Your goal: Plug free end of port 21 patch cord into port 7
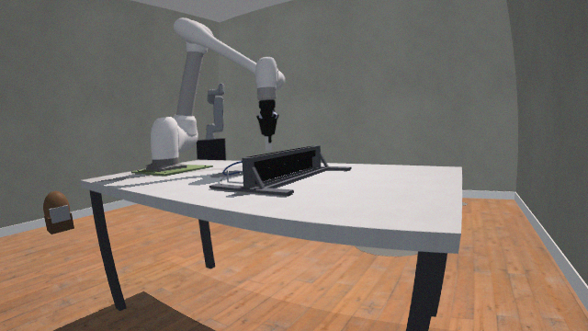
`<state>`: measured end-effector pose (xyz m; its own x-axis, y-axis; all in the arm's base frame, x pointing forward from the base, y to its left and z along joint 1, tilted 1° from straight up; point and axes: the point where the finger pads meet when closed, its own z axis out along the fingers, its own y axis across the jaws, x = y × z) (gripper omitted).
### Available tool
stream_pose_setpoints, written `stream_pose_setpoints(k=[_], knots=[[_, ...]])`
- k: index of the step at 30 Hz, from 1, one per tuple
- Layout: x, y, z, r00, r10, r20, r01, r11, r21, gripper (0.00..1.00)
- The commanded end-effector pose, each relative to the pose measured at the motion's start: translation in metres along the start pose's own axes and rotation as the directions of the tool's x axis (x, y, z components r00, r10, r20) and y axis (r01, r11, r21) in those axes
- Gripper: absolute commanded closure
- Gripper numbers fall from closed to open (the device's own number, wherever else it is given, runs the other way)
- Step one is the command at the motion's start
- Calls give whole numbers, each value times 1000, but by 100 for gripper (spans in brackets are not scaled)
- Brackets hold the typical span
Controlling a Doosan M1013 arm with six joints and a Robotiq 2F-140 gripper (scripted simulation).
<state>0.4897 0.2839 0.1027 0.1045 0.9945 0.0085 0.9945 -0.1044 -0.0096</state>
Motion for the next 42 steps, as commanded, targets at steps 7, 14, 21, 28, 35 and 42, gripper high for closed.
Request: stream_pose_setpoints(k=[7, 14, 21, 28, 35, 42], knots=[[2, 0, 0, 1000, 1, 0, -1, 1000, 0, 100], [6, 0, 0, 1000, 3, 0, -3, 1000, 0, 78], [6, 0, 0, 1000, 3, 0, -3, 1000, 0, 78], [6, 0, 0, 1000, 3, 0, -3, 1000, 0, 78], [6, 0, 0, 1000, 3, 0, -3, 1000, 0, 78], [6, 0, 0, 1000, 3, 0, -3, 1000, 0, 78]])
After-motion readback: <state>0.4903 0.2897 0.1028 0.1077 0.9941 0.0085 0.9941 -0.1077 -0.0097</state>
